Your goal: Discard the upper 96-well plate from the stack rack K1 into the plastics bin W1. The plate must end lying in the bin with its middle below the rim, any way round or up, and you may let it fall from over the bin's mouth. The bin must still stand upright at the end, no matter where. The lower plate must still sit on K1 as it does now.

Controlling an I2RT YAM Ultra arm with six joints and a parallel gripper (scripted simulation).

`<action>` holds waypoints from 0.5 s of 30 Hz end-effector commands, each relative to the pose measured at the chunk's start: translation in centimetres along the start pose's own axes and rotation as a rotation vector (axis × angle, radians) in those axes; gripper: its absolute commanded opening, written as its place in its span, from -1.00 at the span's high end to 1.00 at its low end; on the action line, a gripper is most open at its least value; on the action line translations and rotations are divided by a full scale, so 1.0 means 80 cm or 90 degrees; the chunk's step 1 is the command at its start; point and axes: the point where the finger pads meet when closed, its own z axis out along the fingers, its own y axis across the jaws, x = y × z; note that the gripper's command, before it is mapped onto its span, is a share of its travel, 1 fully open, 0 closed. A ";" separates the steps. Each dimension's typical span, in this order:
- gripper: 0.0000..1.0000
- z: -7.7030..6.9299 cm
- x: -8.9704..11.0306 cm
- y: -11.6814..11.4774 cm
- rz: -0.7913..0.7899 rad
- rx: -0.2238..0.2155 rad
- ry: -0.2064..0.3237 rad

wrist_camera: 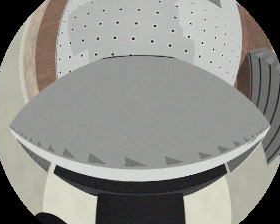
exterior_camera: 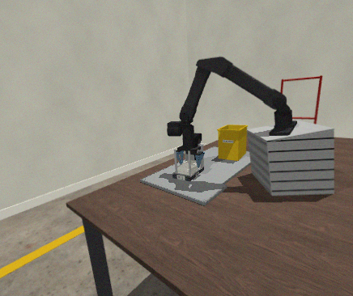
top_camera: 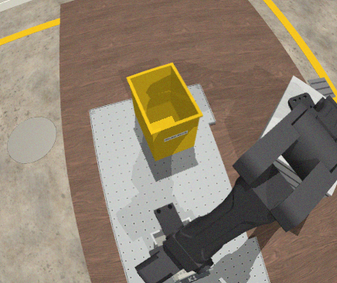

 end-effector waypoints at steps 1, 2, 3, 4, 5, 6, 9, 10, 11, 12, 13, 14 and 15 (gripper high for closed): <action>-1.00 -0.001 0.000 0.007 0.000 -0.012 -0.001; -1.00 0.000 0.000 0.007 0.000 -0.012 -0.001; -1.00 0.000 0.000 0.007 0.000 -0.012 -0.001; -1.00 0.000 0.000 0.007 0.000 -0.012 -0.001; -1.00 0.000 0.000 0.007 0.000 -0.012 -0.001; -1.00 0.000 0.000 0.007 0.000 -0.012 -0.001; -1.00 0.000 0.000 0.007 0.000 -0.012 -0.001; -1.00 0.000 0.000 0.007 0.000 -0.012 -0.001; -1.00 0.000 0.000 0.007 0.000 -0.012 -0.001; -1.00 0.000 0.000 0.007 0.000 -0.012 -0.001; -1.00 0.000 0.000 0.007 0.000 -0.012 -0.001; 1.00 0.000 0.000 0.007 0.000 -0.012 -0.001; 1.00 0.000 0.000 0.007 0.000 -0.012 -0.001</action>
